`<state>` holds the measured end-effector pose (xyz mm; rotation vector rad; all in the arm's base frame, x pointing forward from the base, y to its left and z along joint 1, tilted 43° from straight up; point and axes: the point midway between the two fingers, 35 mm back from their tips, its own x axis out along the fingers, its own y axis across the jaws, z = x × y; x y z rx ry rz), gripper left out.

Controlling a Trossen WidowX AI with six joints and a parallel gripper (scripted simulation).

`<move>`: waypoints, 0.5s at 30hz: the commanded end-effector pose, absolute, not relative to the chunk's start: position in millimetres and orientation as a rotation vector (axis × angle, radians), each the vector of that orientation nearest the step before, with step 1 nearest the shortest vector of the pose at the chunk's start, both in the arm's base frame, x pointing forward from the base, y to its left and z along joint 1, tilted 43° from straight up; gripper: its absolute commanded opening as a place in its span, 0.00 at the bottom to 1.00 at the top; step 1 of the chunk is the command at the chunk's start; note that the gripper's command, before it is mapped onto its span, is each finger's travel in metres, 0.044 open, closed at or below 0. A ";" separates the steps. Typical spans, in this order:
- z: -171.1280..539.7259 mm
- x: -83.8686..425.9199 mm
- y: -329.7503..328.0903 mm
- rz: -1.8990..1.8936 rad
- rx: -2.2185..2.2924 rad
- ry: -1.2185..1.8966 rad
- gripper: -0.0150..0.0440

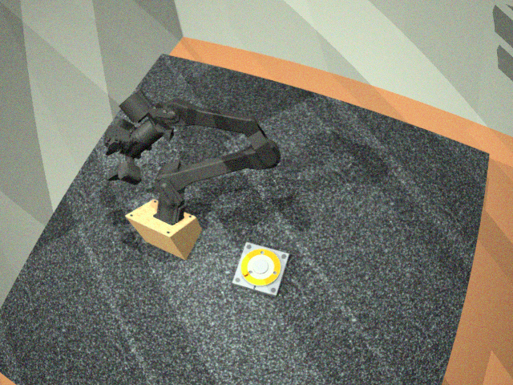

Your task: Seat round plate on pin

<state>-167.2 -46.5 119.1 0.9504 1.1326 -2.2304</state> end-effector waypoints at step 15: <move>88.3 -93.9 -162.7 -1.418 0.766 1.149 0.26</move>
